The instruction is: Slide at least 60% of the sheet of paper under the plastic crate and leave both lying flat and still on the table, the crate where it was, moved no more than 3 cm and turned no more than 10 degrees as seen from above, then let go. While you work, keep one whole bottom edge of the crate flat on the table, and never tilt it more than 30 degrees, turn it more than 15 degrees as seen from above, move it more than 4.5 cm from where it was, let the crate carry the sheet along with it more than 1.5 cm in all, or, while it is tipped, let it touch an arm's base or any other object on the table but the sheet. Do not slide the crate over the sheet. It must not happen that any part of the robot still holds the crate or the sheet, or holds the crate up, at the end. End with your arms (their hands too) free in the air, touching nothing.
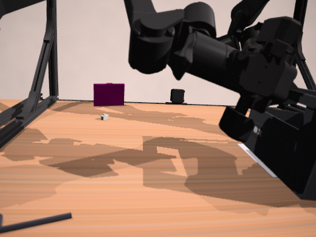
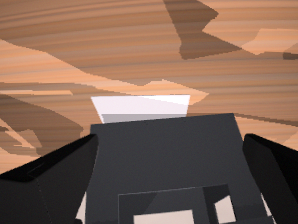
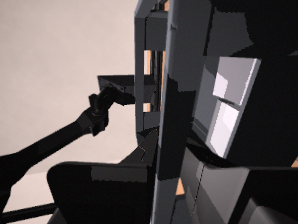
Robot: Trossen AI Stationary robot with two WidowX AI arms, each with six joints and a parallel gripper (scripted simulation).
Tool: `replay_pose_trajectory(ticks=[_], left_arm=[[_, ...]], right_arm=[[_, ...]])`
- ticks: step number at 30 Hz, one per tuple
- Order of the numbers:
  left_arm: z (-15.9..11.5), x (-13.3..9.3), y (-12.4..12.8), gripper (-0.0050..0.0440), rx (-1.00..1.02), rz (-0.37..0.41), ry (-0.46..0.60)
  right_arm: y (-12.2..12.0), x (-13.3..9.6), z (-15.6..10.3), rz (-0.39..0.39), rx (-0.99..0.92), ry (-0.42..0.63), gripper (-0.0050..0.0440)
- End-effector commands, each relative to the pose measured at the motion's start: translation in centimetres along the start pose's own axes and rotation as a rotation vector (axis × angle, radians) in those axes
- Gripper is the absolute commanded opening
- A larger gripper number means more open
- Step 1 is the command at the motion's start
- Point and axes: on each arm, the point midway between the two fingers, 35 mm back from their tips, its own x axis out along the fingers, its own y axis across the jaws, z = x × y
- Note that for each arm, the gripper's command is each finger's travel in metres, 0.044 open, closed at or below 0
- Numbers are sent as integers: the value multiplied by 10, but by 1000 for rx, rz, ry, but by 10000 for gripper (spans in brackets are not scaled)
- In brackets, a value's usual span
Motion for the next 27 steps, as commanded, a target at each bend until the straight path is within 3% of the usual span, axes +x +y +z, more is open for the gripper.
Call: replay_pose_trajectory(ticks=[1,27], left_arm=[[0,0,0,400,0,0,3],[0,0,0,400,0,0,3]], right_arm=[[42,-3,1,112,-11,-8,0],[37,-1,1,107,-12,-8,0]])
